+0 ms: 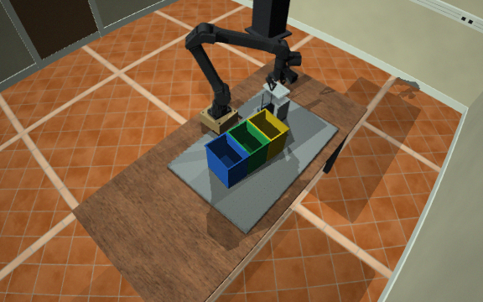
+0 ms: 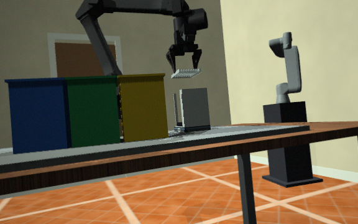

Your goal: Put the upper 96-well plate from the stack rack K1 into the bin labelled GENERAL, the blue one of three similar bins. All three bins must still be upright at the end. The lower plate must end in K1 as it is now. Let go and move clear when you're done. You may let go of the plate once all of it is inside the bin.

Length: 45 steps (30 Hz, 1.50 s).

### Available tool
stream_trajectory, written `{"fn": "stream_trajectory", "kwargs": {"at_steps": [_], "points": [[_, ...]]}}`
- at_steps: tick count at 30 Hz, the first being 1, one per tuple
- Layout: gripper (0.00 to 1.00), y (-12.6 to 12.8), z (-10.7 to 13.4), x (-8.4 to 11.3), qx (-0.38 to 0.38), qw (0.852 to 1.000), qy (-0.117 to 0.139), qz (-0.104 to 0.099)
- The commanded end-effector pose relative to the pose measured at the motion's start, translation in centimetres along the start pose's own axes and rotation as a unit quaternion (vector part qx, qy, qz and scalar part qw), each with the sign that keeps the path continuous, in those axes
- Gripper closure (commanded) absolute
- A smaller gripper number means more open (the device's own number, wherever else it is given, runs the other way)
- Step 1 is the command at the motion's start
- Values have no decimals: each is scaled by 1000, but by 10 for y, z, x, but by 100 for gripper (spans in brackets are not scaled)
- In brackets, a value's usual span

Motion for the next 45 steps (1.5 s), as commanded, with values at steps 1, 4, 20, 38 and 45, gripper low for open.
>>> {"fn": "stream_trajectory", "kwargs": {"at_steps": [1, 4, 20, 38, 45], "points": [[100, -13, -7, 6, -3, 1000, -1, -3], [100, -22, -11, 6, -3, 1000, -1, -2], [100, -64, -29, 5, -3, 1000, -1, -1], [100, -112, -51, 6, -3, 1000, -2, -2], [100, -133, -61, 3, -3, 1000, 1, 1]]}}
Point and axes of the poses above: the point where the finger pads meet when closed, its own x axis back along the fingers, its own y axis across the jaws, z = x × y, the point moved 7 cm from there along x, back along the fingers, and after that the axes turned 8 degrees about -x, right-handed, at the moved point
